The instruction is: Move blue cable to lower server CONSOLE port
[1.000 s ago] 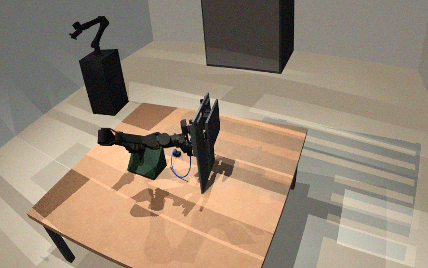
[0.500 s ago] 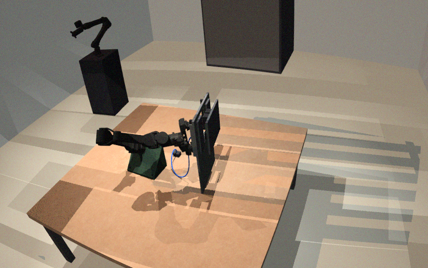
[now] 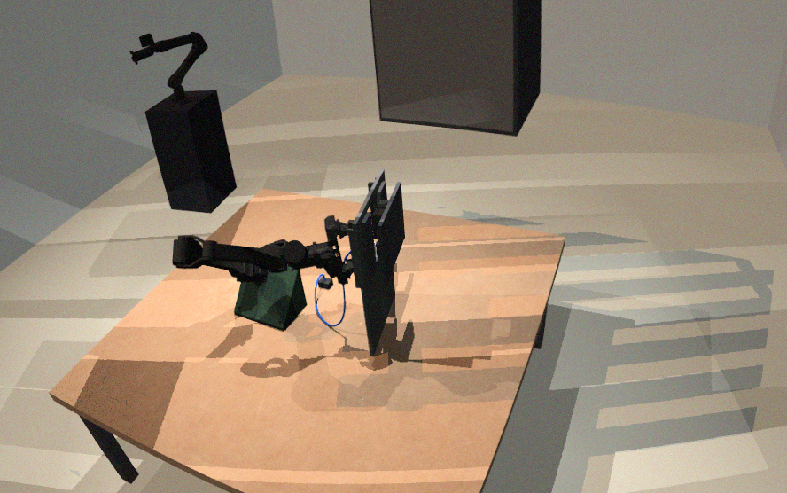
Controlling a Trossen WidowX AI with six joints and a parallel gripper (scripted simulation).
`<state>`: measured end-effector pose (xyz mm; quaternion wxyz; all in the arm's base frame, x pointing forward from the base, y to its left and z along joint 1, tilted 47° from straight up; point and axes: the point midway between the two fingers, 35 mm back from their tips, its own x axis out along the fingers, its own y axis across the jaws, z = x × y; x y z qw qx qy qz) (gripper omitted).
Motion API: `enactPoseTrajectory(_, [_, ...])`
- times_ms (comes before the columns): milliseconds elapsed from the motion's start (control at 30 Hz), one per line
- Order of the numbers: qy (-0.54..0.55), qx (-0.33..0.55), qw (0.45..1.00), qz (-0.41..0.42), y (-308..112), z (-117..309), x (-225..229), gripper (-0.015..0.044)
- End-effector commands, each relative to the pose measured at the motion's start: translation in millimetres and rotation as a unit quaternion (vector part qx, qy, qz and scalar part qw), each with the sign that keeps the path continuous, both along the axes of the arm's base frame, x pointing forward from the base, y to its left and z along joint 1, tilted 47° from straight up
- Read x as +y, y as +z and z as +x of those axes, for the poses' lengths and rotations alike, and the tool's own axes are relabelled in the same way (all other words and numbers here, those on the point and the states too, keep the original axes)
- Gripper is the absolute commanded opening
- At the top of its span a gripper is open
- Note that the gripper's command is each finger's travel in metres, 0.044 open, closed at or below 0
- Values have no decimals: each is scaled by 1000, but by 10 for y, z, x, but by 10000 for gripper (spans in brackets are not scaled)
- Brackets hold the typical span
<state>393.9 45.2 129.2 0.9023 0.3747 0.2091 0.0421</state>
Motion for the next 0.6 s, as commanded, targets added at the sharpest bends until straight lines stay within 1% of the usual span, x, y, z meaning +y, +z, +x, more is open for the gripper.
enactPoseTrajectory(0, [-2,4,1000,1,3,-33,2,440])
enactPoseTrajectory(567, [-2,4,1000,1,88,-133,38,440])
